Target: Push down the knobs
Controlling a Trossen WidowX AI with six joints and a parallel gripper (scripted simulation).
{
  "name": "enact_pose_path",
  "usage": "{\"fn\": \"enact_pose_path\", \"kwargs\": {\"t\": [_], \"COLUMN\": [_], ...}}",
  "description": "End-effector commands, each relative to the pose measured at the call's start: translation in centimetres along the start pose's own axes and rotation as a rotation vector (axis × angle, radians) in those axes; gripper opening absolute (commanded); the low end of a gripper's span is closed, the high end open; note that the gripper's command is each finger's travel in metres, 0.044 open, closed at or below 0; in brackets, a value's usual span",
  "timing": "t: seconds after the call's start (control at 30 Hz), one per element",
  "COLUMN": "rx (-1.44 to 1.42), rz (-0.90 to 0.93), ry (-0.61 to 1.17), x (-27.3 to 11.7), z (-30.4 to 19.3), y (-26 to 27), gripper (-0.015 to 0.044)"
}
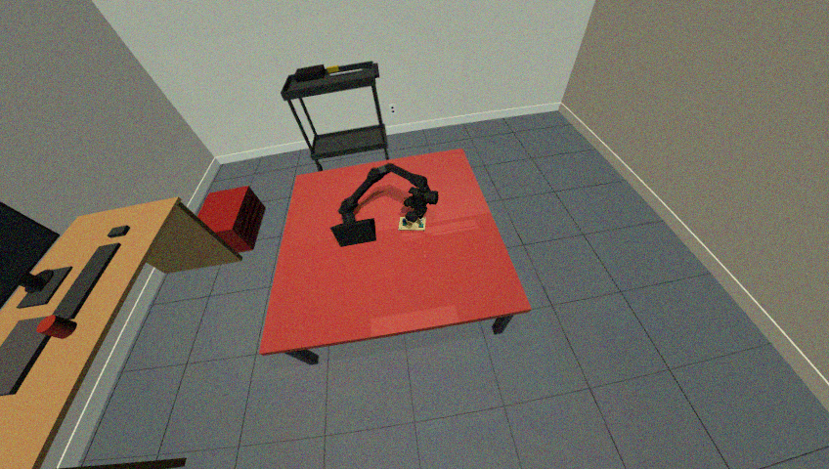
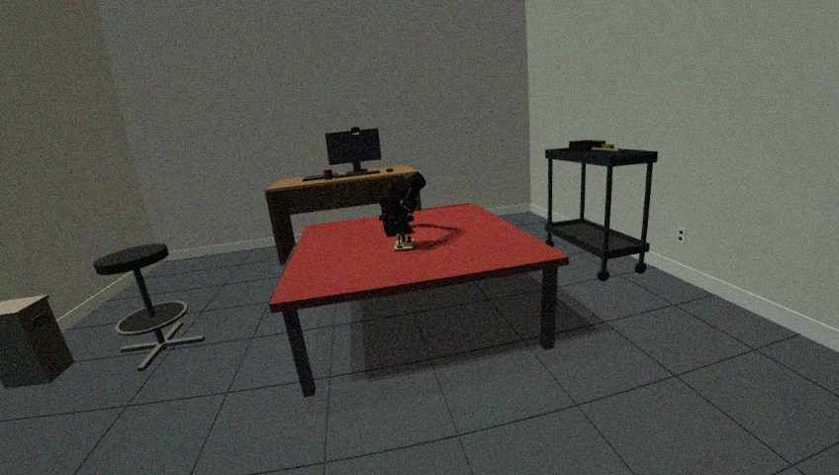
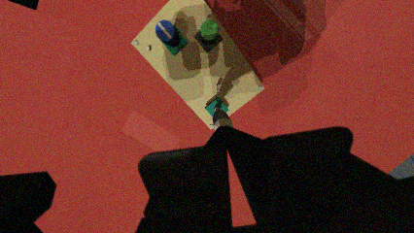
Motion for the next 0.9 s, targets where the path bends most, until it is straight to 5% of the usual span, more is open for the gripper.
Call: {"fn": "enact_pose_path", "kwargs": {"t": [0.0, 0.87], "rx": [0.005, 0.005], "rz": [0.0, 0.0], "ry": [-0.008, -0.008], "x": [0.43, 0.29], "z": [0.12, 0.13], "y": [-0.09, -0.09], "gripper": [0.0, 0.0]}}
Point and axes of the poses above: the point midway between the two fingers, 35 mm back from their tips, its own x axis out along the fingers, its own y axis across the jaws, z = x × y, the point moved 9 cm from there along -x, back along the fingers, and after that the axes turned 3 degrees about x, right-handed, at the moved point
